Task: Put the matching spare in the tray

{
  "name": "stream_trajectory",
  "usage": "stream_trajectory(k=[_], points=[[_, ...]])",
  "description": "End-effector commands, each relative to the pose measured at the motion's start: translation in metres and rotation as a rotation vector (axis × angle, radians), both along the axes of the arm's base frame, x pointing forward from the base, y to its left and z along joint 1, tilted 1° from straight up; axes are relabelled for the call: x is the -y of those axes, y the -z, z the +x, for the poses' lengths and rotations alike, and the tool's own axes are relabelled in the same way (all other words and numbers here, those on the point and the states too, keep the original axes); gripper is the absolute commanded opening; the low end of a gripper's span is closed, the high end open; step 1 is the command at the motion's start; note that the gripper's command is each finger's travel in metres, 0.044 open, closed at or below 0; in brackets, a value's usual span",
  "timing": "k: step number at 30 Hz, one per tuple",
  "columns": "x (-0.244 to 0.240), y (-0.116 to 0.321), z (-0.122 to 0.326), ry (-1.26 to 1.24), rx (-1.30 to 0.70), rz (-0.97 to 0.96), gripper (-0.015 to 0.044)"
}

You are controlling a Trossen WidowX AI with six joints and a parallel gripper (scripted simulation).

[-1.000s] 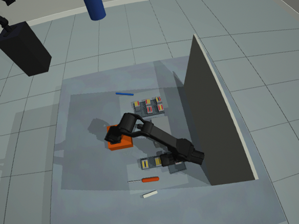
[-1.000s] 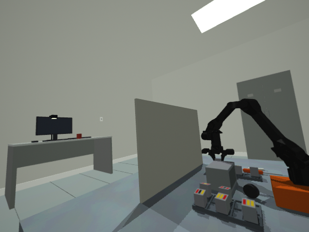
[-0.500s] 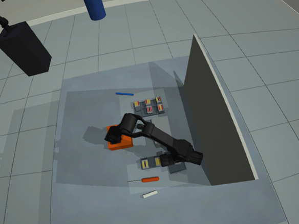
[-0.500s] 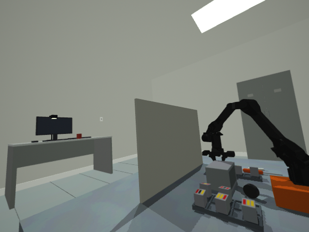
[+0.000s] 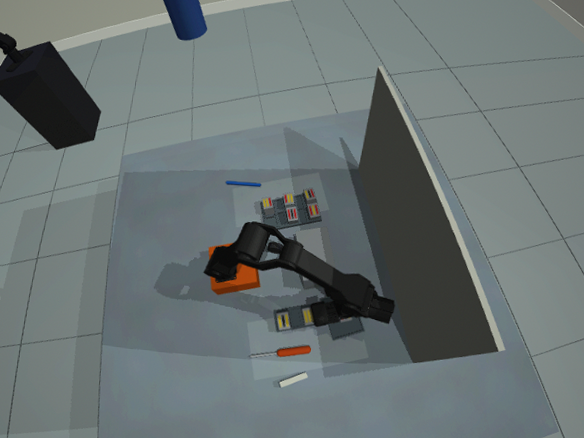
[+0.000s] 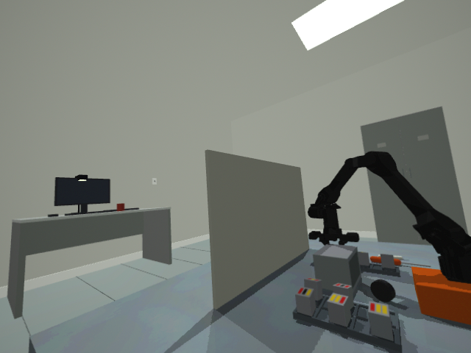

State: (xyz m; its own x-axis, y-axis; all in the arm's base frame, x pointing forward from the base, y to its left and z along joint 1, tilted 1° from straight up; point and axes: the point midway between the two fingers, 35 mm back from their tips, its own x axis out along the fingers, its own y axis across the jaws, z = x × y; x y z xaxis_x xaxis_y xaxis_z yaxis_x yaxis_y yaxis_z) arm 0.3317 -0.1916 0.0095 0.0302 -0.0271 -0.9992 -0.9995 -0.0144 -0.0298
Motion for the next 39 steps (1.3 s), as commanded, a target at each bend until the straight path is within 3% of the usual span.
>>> stream_trajectory(k=[1, 14, 17, 23, 39], points=[[0.0, -0.001, 0.0, 0.0, 0.001, 0.0, 0.0105], [0.0, -0.001, 0.0, 0.0, 0.001, 0.0, 0.044], [0.001, -0.012, 0.001, 0.0, 0.001, 0.0, 0.044], [-0.003, -0.103, -0.003, -0.004, 0.005, 0.002, 0.044], [-0.001, -0.103, -0.001, -0.001, 0.018, -0.01, 0.044]])
